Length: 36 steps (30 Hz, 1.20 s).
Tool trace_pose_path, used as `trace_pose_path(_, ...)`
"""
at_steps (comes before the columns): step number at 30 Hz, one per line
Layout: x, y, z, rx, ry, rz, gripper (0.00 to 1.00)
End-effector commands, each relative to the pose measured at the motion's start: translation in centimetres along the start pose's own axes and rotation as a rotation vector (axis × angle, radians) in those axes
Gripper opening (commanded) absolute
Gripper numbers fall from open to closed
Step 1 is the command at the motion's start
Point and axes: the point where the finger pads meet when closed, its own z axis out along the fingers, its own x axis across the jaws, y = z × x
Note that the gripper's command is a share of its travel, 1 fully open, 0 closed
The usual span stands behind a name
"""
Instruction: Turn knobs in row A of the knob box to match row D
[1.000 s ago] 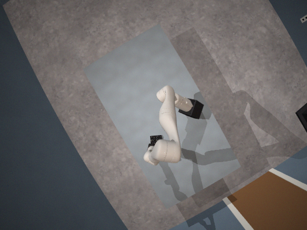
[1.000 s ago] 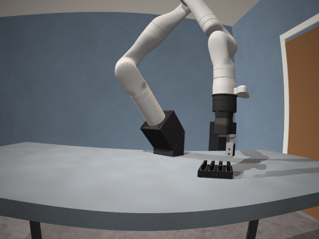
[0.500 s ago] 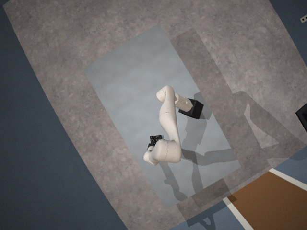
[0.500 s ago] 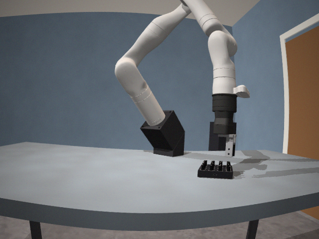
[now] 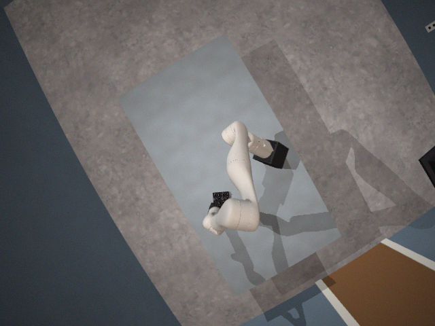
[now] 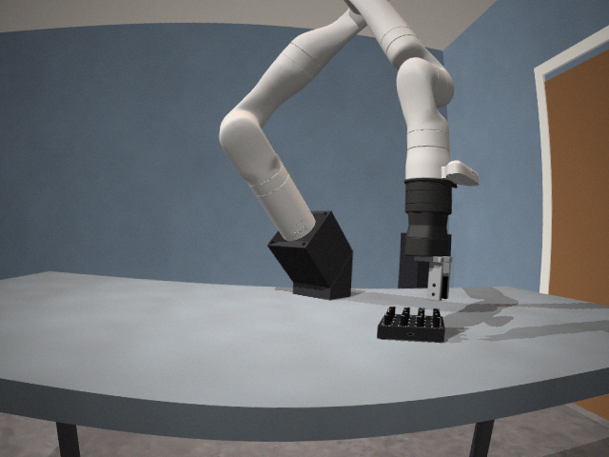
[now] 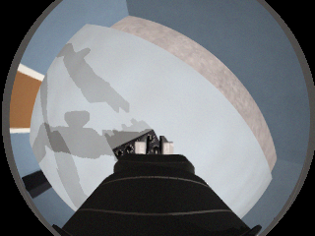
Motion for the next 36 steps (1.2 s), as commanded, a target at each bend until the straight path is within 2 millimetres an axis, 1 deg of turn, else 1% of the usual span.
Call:
trace_pose_path(1, 0.0, -0.1, 0.0, 0.001, 0.004, 0.015, 0.46)
trace_pose_path(2, 0.0, -0.1, 0.0, 0.001, 0.004, 0.015, 0.46)
trace_pose_path(7, 0.4, -0.1, -0.1, 0.000, 0.005, 0.123, 0.46)
trace_pose_path(17, 1.3, 0.0, -0.2, -0.003, 0.007, 0.395, 0.46)
trace_pose_path(19, 1.3, 0.0, -0.2, -0.003, 0.007, 0.395, 0.46)
trace_pose_path(34, 2.5, 0.4, -0.5, -0.003, 0.011, 0.911, 0.46)
trace_pose_path(36, 2.5, 0.4, -0.5, -0.003, 0.011, 0.911, 0.46)
